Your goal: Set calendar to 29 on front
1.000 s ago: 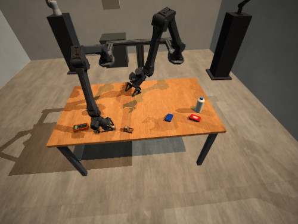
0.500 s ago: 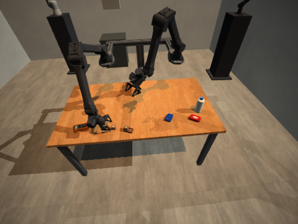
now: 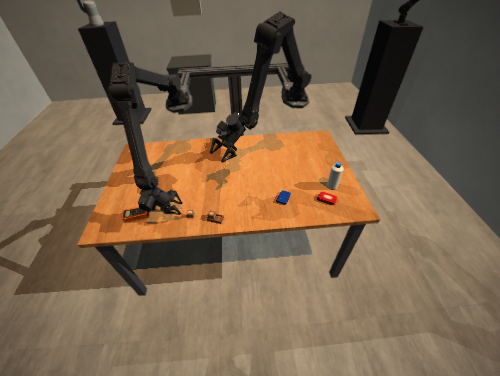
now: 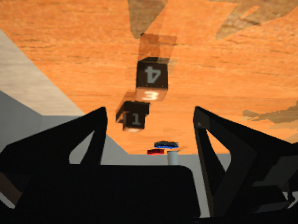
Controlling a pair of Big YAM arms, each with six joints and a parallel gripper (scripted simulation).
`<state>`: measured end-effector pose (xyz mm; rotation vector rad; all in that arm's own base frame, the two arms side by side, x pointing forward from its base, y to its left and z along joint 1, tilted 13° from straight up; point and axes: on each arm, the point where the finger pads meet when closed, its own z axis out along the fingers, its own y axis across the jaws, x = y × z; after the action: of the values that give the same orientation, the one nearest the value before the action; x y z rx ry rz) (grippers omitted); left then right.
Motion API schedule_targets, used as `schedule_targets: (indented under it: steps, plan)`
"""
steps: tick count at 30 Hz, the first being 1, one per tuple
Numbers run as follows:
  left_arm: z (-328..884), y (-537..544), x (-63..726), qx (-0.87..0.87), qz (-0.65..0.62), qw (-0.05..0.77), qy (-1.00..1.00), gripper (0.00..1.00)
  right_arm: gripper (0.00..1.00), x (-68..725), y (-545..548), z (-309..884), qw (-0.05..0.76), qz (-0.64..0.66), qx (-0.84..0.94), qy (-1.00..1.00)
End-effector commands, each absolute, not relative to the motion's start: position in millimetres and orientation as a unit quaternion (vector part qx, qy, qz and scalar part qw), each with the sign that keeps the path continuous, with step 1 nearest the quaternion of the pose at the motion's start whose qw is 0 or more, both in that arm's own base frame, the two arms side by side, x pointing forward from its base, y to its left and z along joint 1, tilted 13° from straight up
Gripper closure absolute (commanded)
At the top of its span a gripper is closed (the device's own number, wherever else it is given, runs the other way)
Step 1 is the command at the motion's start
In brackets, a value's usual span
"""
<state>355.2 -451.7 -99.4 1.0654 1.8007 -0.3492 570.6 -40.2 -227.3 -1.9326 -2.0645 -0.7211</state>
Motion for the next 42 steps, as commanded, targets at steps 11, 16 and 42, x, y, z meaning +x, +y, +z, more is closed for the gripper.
schedule_targets:
  steps: [11, 16, 42]
  plan:
    - [-93.0, -457.1, 358.3, 0.437, -0.147, 0.495, 0.737, 0.0, 0.45, 593.9, -36.6, -212.1, -0.011, -0.237, -0.449, -0.861]
    - [-93.0, -457.1, 358.3, 0.437, -0.147, 0.495, 0.737, 0.0, 0.45, 594.8, -34.7, -214.0, -0.045, -0.22, -0.363, -0.904]
    - [-93.0, -457.1, 358.3, 0.437, -0.147, 0.495, 0.737, 0.0, 0.45, 602.4, -7.4, -210.3, -0.157, -0.126, 0.129, -0.971]
